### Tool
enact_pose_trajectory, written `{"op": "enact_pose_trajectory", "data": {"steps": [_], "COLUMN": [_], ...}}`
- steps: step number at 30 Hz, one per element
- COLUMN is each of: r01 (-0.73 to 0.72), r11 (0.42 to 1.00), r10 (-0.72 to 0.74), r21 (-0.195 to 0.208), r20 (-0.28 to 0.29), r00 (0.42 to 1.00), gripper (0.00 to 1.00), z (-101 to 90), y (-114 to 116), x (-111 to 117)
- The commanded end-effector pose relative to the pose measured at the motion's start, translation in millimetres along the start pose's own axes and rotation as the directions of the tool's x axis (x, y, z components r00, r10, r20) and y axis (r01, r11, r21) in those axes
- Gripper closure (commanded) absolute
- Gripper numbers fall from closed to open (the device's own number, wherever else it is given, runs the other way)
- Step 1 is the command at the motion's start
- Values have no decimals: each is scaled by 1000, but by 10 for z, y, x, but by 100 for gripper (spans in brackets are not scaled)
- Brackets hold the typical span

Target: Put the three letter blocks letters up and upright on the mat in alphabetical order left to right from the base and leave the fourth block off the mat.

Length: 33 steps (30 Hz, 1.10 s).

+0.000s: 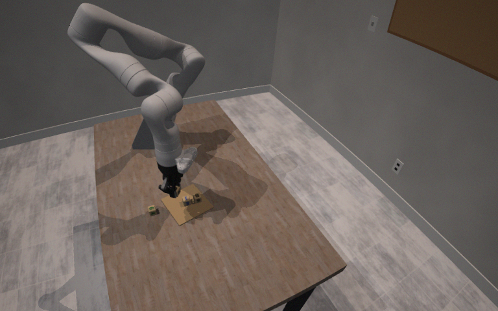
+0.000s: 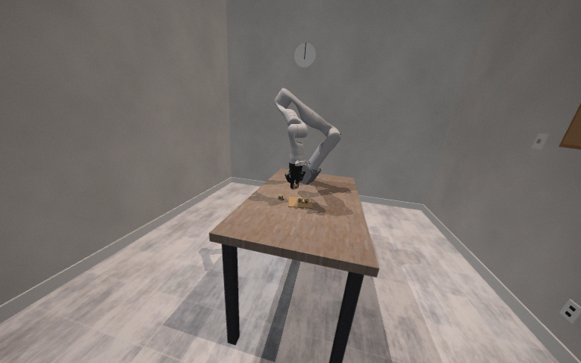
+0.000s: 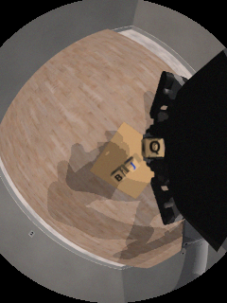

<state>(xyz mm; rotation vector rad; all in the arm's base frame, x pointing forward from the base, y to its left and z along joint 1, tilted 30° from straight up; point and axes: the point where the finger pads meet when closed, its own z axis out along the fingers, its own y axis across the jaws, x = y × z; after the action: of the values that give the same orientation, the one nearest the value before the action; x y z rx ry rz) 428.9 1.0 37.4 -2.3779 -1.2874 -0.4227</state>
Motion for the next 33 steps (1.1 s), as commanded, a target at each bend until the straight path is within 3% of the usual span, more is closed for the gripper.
{"op": "enact_pose_trajectory", "data": {"steps": [1, 8, 19, 33], "r01": [61, 273, 467, 599], "r11": [998, 962, 884, 799], "r10": [-61, -273, -467, -599], "r21": [-2, -19, -39, -54], "r20": [-6, -8, -3, 7], "r00": [998, 962, 884, 800], "gripper": [79, 79, 79, 79], "z": [-11, -31, -54, -74], "y": [-36, -98, -152, -188], "x": [-47, -103, -154, -190]}}
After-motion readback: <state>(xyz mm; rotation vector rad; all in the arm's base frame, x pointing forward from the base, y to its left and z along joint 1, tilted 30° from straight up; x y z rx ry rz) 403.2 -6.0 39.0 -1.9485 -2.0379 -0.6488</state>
